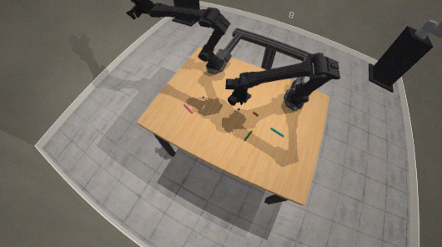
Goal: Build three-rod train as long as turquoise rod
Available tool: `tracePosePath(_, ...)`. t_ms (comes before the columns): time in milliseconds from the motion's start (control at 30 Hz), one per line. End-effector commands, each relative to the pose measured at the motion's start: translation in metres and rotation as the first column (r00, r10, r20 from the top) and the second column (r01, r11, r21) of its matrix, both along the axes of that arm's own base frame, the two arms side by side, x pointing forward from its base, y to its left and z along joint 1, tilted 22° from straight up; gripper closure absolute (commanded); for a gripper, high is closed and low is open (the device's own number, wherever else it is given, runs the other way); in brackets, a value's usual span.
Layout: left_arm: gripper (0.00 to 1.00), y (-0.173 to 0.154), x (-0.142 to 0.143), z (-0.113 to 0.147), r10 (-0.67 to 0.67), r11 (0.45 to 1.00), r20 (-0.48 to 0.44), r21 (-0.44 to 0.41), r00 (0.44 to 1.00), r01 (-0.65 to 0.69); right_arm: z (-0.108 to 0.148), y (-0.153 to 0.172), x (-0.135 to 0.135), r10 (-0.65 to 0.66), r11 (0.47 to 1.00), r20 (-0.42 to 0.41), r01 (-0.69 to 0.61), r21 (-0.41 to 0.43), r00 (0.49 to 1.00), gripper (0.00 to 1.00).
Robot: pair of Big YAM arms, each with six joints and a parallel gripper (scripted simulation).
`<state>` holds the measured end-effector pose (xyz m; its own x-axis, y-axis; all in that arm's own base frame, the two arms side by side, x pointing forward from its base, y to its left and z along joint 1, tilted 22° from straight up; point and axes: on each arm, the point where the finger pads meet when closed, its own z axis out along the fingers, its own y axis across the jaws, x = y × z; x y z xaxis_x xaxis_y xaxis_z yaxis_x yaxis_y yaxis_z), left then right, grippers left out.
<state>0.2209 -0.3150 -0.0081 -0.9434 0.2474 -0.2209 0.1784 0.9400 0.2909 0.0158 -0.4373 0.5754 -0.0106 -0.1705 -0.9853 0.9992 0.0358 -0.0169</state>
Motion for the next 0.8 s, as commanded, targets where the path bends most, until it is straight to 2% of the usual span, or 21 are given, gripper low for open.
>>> tracePosePath(0, 0.77, -0.027, 0.0, 0.031, 0.004, 0.999, 0.025, -0.052, 1.0, -0.003, 0.046, 0.004, -0.009, -0.018, 0.996, 0.02, 0.02, -0.087, 1.0, 0.0)
tracePosePath(167, 0.77, -0.028, -0.002, 0.034, 0.004, 0.999, 0.022, -0.045, 1.0, -0.003, 0.046, 0.004, -0.009, -0.018, 0.996, 0.02, 0.02, -0.087, 1.0, 0.0)
tracePosePath(200, 0.77, -0.004, -0.009, 0.014, 0.014, 1.0, -0.006, 0.018, 1.0, -0.014, 0.046, 0.004, -0.009, -0.018, 0.996, 0.02, 0.02, -0.087, 1.0, 0.0)
tracePosePath(300, 0.77, -0.006, -0.009, 0.015, 0.012, 1.0, -0.005, 0.015, 1.0, -0.012, 0.046, 0.004, -0.009, -0.018, 0.996, 0.02, 0.02, -0.087, 1.0, 0.0)
tracePosePath(333, 0.0, -0.007, -0.008, 0.015, 0.012, 1.0, -0.003, 0.011, 1.0, -0.012, 0.046, 0.004, -0.009, -0.018, 0.996, 0.02, 0.02, -0.087, 1.0, 0.0)
tracePosePath(767, 0.0, -0.007, -0.008, 0.015, 0.009, 1.0, -0.003, 0.01, 1.0, -0.009, 0.046, 0.004, -0.009, -0.018, 0.996, 0.02, 0.02, -0.087, 1.0, 0.0)
